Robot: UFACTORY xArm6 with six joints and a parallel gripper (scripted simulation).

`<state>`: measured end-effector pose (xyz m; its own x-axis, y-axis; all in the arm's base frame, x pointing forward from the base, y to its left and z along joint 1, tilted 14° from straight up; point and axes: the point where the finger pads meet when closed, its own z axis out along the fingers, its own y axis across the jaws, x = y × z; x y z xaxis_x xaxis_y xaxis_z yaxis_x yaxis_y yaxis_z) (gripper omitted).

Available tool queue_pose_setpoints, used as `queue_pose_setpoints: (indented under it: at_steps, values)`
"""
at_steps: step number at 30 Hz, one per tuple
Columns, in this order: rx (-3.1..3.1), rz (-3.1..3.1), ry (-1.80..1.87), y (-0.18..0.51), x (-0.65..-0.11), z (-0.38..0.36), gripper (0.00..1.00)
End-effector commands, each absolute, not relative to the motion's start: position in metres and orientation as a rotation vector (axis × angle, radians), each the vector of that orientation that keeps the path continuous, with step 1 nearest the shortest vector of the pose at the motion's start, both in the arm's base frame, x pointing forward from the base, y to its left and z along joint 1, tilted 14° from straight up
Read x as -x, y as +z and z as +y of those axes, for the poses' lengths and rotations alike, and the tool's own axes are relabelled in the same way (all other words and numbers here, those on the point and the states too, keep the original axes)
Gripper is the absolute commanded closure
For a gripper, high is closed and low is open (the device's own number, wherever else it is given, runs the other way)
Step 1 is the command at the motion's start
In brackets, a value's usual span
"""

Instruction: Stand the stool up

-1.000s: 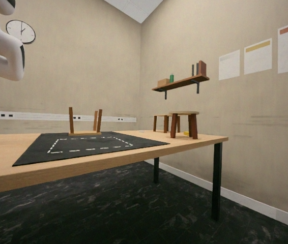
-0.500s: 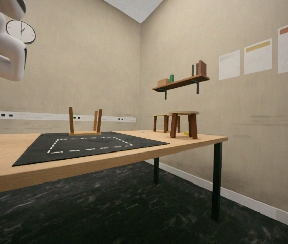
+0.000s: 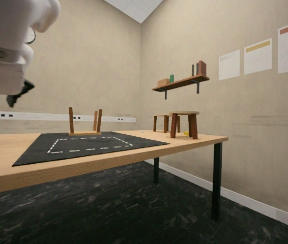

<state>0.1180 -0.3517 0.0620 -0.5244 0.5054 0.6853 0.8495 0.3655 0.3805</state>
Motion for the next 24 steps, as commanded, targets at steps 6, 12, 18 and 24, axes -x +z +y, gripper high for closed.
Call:
queue_pose_setpoints:
  at_steps: [6,12,18,24]
  values:
    - [0.719,-2.513,-0.644,0.123,-0.219,-0.349,0.00]
    - [0.296,-2.709,-0.366,0.173,-0.294,-0.322,0.00]
    - [-0.016,-2.803,-0.179,0.213,-0.347,-0.287,0.00]
    - [-0.462,-2.900,0.019,0.254,-0.417,-0.226,0.00]
